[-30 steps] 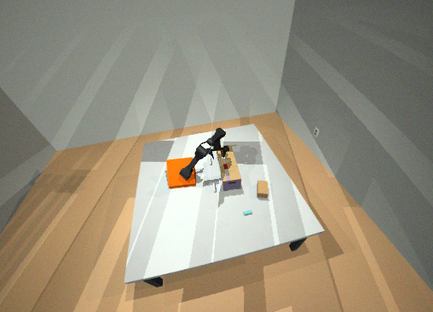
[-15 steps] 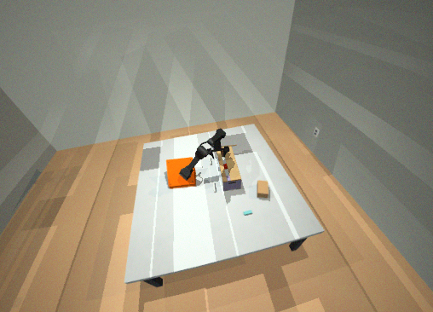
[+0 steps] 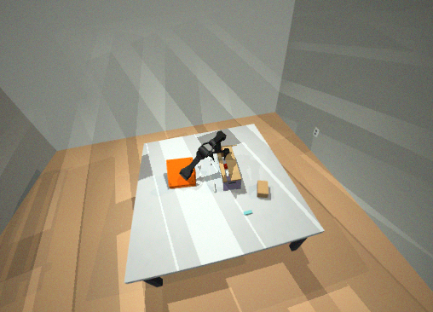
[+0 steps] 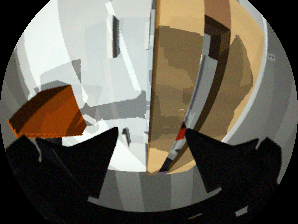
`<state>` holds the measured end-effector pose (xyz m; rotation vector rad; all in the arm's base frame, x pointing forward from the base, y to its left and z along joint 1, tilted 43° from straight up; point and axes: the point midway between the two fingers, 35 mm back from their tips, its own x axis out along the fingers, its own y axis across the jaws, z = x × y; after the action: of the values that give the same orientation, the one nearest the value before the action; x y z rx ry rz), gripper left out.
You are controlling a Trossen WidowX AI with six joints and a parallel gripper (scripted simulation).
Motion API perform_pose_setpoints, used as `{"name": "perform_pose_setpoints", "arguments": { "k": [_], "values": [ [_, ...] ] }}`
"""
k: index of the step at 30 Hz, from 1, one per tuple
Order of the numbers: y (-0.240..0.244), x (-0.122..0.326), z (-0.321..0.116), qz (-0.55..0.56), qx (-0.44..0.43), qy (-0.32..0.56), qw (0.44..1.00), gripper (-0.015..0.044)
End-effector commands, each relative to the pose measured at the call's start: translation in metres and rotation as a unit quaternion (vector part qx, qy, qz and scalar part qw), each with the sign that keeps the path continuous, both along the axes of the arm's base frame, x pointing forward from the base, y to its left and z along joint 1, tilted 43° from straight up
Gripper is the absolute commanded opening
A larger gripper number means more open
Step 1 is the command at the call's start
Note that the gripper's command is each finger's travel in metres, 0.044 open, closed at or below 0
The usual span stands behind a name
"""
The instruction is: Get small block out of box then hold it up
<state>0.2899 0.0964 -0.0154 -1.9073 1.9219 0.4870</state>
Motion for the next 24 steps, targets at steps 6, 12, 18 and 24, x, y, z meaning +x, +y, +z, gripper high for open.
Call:
{"name": "perform_pose_setpoints", "arguments": {
  "k": [6,12,18,24],
  "values": [
    [-0.013,-0.002,-0.014,0.002,-0.009,0.009,1.0,0.04],
    [-0.019,-0.003,-0.021,0.002,-0.011,0.011,1.0,0.04],
    [-0.026,-0.005,-0.028,0.002,-0.013,0.013,1.0,0.04],
    [-0.024,-0.004,-0.027,0.001,-0.009,0.009,1.0,0.04]
  ]
}}
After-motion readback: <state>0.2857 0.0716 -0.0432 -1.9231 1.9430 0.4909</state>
